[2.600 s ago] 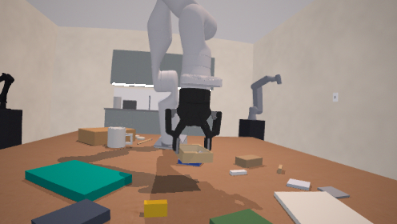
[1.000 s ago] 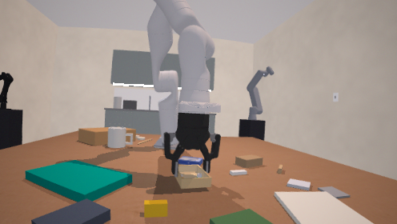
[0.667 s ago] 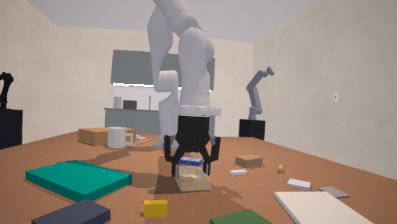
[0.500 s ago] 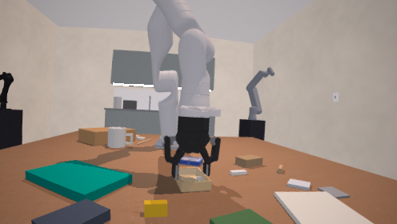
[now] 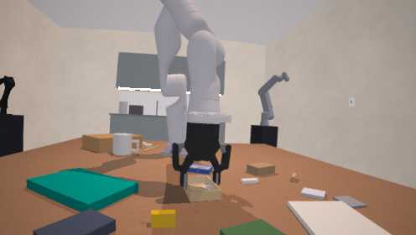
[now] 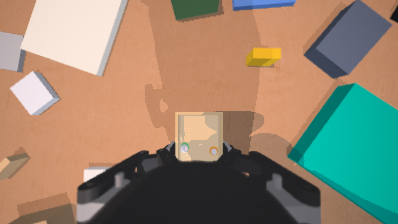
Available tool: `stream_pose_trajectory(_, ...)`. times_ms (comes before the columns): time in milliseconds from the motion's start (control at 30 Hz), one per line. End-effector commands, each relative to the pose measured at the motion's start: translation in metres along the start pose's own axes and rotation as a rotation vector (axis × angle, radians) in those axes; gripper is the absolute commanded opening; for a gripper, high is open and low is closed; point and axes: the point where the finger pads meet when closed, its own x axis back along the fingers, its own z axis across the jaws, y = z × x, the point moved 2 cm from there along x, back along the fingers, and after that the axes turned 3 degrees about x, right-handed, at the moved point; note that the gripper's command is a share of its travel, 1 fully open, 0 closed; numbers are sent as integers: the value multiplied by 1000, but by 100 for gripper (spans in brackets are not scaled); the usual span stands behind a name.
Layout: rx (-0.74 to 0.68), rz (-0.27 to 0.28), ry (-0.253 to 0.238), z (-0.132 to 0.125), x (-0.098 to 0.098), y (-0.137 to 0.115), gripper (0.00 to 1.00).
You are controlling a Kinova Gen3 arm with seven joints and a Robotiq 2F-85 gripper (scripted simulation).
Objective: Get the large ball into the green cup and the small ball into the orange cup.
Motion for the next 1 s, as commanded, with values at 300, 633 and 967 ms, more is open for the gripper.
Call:
stream_pose_trajectory(300,0,2,0,0,1,-1,72)
stream_pose_trajectory(633,0,2,0,0,1,-1,93)
stream_pose_trajectory(967,0,2,0,0,1,-1,93)
